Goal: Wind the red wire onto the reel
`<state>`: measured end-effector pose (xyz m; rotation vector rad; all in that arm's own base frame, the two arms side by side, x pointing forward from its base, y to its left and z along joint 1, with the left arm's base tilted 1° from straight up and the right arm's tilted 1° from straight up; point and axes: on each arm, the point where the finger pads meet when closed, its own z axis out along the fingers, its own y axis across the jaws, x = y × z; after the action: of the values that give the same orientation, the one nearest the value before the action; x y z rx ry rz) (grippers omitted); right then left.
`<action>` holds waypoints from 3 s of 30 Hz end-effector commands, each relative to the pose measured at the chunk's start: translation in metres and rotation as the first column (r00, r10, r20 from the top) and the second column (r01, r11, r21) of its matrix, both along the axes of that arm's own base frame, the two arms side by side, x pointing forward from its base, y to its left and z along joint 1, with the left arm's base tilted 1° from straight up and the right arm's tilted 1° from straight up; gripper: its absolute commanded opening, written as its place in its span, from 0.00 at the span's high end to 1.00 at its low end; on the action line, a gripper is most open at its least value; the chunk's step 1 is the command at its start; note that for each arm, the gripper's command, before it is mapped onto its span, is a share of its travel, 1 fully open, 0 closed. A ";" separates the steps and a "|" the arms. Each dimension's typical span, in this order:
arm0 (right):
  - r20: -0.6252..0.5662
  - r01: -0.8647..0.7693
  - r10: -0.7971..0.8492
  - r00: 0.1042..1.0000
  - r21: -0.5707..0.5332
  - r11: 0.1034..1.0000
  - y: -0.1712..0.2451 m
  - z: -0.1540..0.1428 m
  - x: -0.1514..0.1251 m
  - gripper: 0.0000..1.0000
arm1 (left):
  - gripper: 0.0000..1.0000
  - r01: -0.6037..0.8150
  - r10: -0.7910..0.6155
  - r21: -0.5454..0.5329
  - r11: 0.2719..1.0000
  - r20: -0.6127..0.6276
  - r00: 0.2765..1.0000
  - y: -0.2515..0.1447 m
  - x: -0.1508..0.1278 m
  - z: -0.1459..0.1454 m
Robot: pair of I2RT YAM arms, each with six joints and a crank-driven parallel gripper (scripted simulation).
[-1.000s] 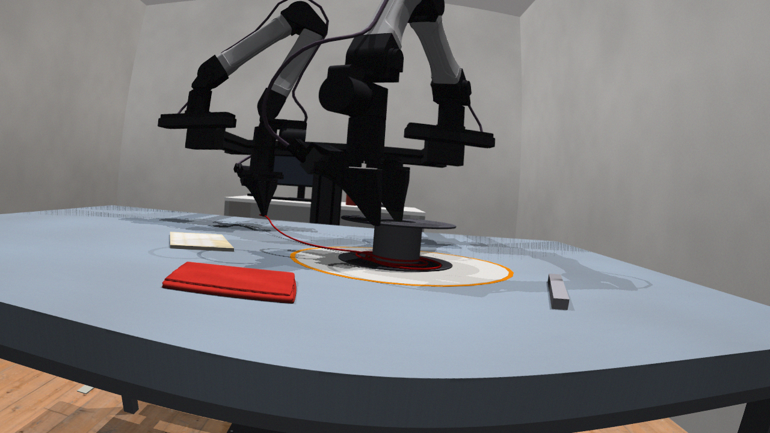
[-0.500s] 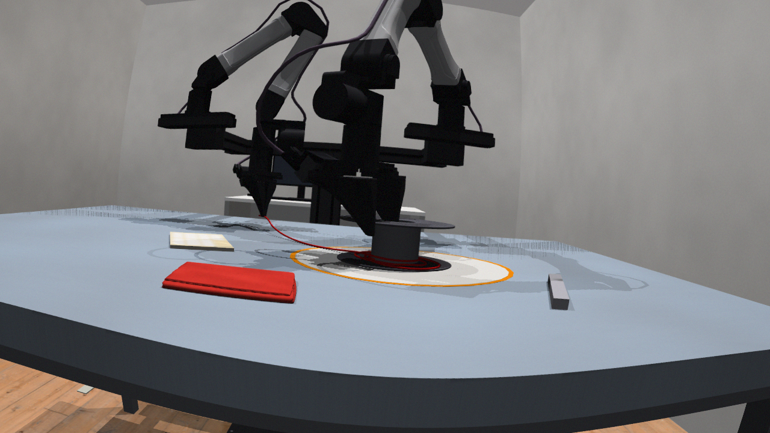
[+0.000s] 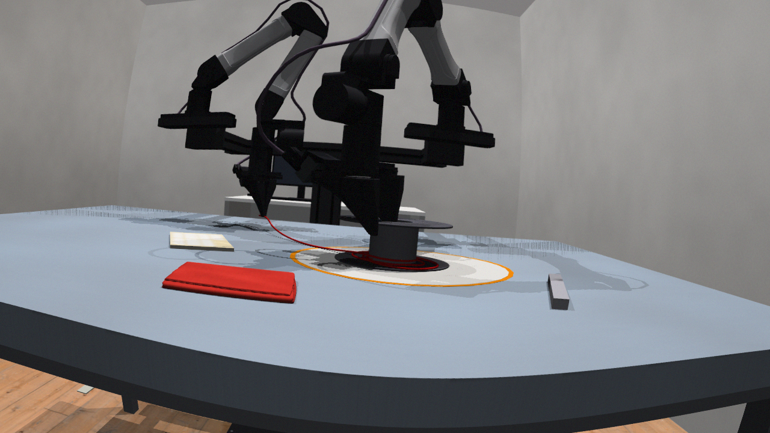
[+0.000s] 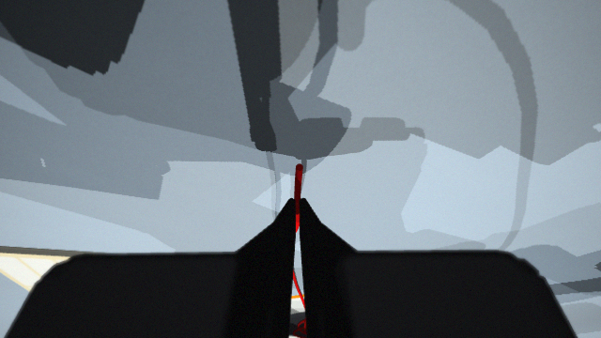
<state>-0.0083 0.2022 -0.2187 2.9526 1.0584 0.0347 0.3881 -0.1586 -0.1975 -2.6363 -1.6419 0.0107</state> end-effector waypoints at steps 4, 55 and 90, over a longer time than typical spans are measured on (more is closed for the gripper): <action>-0.013 -0.025 0.025 1.000 -0.012 1.000 -0.007 -0.002 -0.005 1.00 | 0.34 0.010 -0.009 -0.018 1.000 0.034 0.999 -0.010 0.012 0.006; 0.273 0.021 -0.131 0.953 0.372 0.928 0.078 0.007 0.052 1.00 | 0.34 -0.571 0.579 0.105 -0.814 0.060 -0.813 0.032 -0.095 0.002; 0.177 0.063 -0.108 0.978 0.246 0.967 0.049 -0.006 0.046 1.00 | 0.07 0.246 -0.247 -0.033 -0.969 0.014 -0.969 0.051 -0.095 0.036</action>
<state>0.0404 0.2546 -0.2218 3.1161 0.9579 0.5080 0.2720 -0.1094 -0.1845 -1.9615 2.5337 0.0134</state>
